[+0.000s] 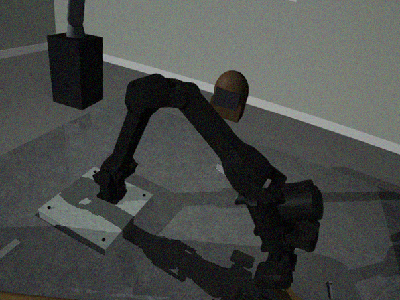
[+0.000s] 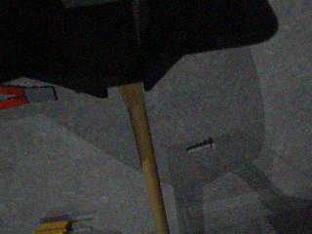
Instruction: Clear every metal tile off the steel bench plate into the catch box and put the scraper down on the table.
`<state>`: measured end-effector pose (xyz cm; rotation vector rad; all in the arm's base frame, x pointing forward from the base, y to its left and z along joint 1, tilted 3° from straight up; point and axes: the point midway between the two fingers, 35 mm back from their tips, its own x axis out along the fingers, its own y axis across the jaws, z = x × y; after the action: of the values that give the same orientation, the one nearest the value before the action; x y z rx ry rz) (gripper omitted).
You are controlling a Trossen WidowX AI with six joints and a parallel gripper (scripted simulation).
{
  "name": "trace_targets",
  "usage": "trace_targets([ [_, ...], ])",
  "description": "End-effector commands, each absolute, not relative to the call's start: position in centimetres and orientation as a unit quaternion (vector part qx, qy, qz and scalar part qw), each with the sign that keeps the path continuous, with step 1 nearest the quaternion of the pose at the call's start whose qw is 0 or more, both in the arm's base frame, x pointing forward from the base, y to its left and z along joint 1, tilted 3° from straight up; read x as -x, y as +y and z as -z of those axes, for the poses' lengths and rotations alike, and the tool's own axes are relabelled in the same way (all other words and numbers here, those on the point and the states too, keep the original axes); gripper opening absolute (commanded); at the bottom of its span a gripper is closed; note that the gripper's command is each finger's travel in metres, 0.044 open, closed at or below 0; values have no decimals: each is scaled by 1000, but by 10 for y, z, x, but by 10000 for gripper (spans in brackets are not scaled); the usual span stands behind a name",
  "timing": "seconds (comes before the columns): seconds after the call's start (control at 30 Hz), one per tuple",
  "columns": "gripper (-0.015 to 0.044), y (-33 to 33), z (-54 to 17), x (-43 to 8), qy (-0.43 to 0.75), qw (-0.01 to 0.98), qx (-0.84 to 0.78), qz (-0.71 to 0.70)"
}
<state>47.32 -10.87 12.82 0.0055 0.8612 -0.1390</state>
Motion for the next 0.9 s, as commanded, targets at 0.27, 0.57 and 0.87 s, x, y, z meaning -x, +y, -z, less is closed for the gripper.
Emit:
trace_targets([
  [0.27,0,-108,-137,-455,408,910,-1,67],
  [0.57,0,-107,-137,-441,408,911,-1,67],
  [0.87,0,-106,-136,-427,408,911,-1,68],
])
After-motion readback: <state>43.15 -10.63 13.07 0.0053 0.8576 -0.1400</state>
